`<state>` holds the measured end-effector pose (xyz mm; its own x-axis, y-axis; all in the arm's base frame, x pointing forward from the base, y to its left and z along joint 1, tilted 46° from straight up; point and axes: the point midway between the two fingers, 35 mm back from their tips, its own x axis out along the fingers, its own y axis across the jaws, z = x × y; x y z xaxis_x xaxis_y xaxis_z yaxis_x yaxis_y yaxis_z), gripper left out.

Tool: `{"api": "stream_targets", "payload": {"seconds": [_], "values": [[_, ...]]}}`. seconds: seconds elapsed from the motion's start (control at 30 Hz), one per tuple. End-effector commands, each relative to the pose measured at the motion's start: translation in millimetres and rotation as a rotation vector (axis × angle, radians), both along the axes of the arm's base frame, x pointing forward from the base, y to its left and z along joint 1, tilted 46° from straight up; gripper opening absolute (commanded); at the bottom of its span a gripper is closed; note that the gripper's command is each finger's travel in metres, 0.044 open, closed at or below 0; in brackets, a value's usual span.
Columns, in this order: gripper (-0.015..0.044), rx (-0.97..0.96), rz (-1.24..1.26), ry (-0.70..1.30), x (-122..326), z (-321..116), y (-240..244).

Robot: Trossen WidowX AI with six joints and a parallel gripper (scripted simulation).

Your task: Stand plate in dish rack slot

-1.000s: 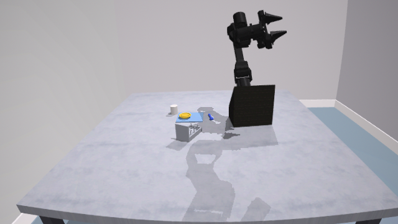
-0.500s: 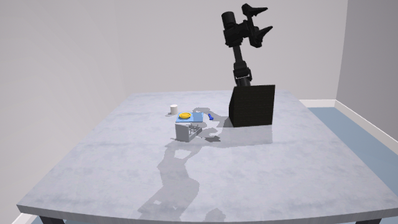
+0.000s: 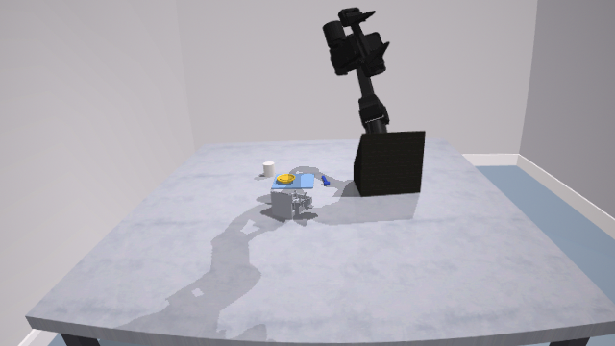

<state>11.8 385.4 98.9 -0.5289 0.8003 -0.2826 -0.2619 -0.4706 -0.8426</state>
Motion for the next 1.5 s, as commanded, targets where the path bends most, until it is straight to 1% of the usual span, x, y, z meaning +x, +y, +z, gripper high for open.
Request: {"api": "stream_targets", "payload": {"seconds": [0.0,0.33,0.67,1.07,1.47], "values": [[0.0400,-0.076,-0.127,0.036,28.3,-7.9,4.2],[0.0400,-0.223,-0.422,0.106,95.3,-24.7,0.1],[0.0400,-0.348,-0.707,0.165,158.8,-41.6,-20.9],[0.0400,-0.493,-1.063,0.264,227.2,-61.7,-62.5],[0.0400,-0.616,-1.440,0.380,284.7,-78.6,-121.1]]}}
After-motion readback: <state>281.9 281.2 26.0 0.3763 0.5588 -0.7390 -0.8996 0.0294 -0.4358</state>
